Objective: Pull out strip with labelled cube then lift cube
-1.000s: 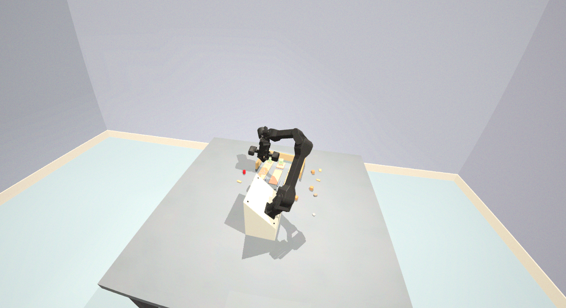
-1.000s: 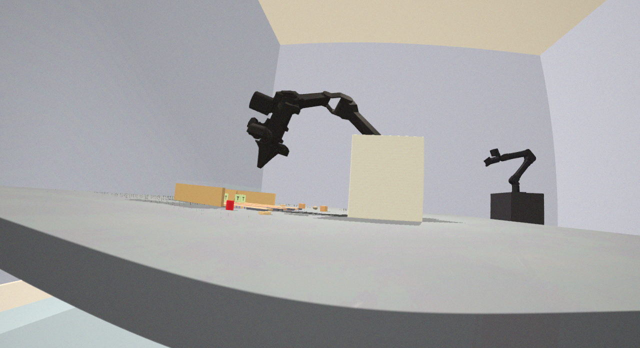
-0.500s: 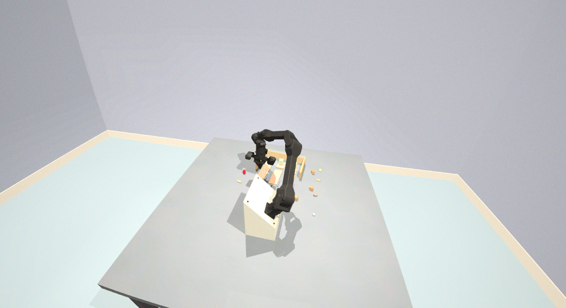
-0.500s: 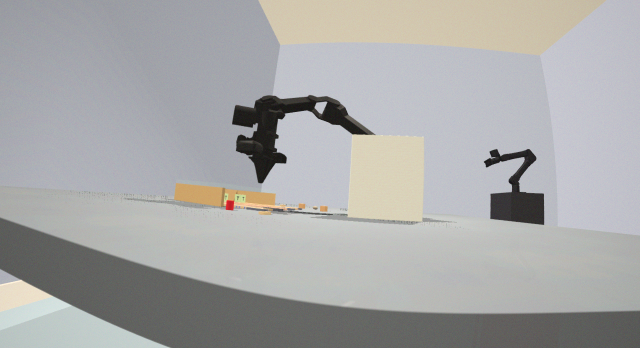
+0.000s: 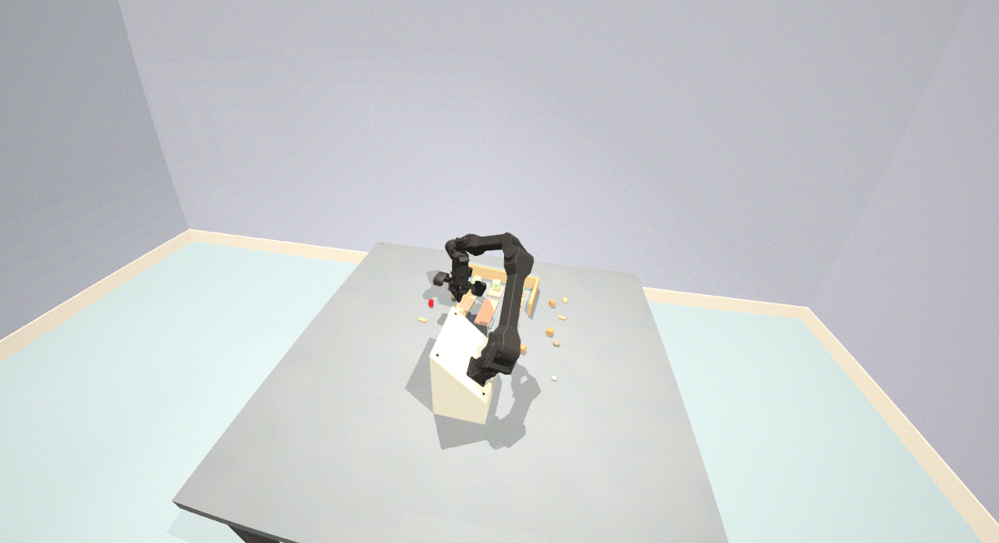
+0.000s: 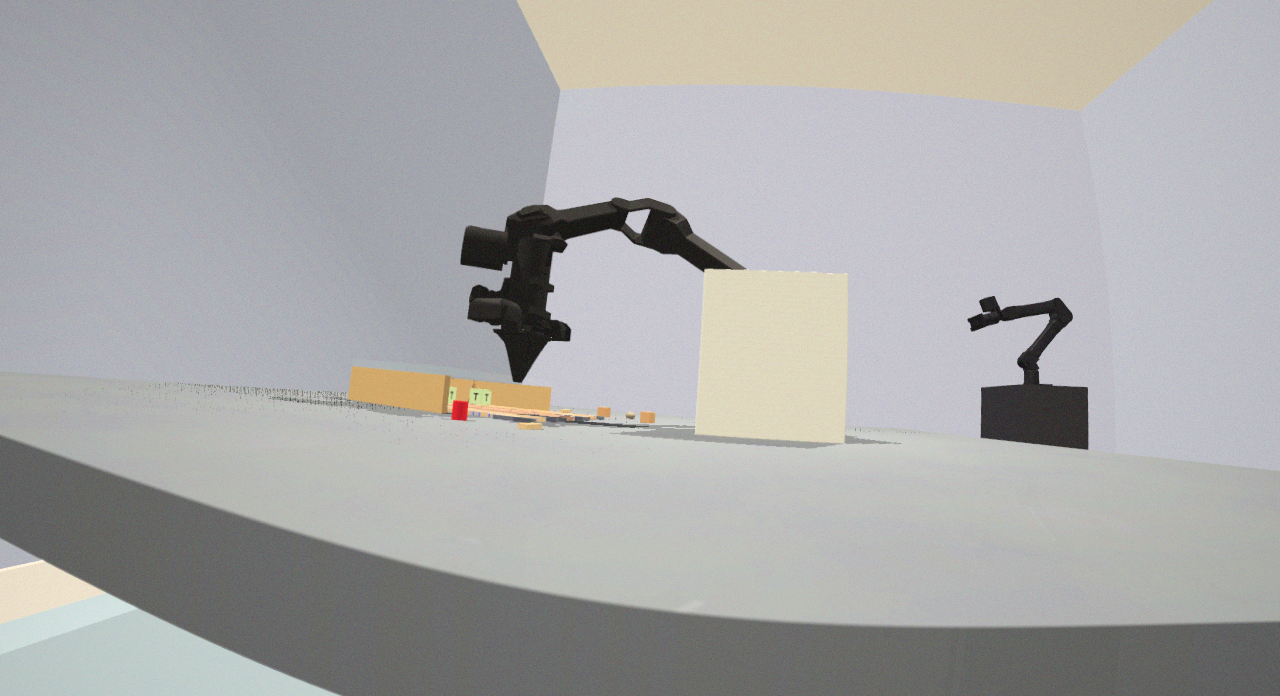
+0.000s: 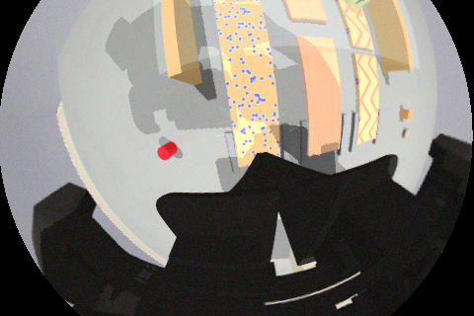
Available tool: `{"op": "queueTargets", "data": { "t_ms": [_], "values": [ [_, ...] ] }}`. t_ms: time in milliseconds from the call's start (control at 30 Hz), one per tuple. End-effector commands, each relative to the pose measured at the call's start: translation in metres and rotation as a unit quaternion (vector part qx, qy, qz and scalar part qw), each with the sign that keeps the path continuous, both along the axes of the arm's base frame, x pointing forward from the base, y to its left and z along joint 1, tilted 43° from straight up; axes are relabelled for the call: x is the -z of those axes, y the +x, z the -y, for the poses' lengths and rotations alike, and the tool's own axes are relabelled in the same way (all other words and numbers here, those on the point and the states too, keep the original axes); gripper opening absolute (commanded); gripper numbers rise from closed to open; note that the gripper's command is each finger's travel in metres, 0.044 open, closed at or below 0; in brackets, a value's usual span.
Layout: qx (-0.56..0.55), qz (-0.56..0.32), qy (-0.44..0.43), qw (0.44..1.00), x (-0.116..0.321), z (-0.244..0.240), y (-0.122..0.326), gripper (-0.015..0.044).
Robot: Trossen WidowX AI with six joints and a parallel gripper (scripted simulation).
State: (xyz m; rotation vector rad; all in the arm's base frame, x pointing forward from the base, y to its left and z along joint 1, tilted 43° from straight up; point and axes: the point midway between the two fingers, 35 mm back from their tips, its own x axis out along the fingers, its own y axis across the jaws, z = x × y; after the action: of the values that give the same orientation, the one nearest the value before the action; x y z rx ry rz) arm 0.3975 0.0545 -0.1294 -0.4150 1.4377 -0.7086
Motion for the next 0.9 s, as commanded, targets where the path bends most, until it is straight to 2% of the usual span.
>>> {"op": "queueTargets", "data": {
  "t_ms": [0, 867],
  "values": [
    [-0.001, -0.007, -0.004, 1.0, 0.008, 0.006, -0.003, 0.0],
    [-0.001, -0.007, -0.005, 1.0, 0.034, 0.033, -0.008, 0.0]
  ]
}}
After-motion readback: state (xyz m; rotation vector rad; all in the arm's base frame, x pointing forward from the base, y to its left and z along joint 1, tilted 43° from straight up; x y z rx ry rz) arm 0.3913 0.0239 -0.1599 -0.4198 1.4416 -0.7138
